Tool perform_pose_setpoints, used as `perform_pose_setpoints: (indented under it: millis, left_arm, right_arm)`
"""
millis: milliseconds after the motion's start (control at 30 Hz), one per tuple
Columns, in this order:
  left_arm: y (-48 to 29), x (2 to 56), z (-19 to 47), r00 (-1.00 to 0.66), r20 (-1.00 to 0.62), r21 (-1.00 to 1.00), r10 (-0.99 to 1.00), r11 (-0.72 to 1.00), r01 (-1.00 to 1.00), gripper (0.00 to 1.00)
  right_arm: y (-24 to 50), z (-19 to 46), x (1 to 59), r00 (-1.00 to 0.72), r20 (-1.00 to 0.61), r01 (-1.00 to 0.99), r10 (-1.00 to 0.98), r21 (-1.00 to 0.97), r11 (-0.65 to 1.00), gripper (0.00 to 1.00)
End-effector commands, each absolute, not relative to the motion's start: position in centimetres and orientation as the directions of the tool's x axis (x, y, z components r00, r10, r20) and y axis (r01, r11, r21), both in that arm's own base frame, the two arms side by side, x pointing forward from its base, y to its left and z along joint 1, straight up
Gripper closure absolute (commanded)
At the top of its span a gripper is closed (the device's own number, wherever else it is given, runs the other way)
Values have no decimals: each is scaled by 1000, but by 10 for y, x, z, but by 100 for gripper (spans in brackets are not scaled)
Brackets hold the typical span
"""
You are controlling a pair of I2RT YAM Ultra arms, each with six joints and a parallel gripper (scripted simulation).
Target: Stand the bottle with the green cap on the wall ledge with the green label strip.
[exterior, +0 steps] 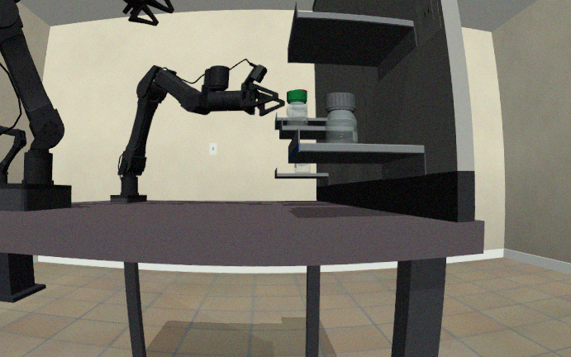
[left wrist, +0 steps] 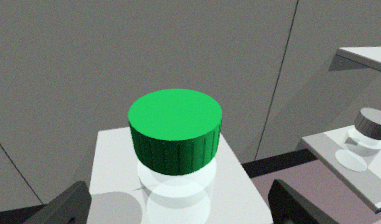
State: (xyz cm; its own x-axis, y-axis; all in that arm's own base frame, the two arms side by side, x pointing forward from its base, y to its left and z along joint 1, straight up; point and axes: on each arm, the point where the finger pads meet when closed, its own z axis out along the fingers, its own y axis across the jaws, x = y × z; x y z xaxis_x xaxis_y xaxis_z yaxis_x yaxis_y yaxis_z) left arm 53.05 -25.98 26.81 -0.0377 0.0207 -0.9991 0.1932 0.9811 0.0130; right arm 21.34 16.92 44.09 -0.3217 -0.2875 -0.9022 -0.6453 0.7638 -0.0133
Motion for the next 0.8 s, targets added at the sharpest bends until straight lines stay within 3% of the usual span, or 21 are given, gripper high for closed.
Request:
perform_pose_setpoints:
  millis: [0,767]
  left_arm:
    - [-258,542,305,11,-1000,3,1,981,193,6]
    - [-263,570,307,12,-1000,3,1,981,193,6]
  right_arm:
    - [167,440,213,-334,-897,-636,-290,-12,771,11]
    - [167,440,213,-334,-897,-636,-290,-12,771,11]
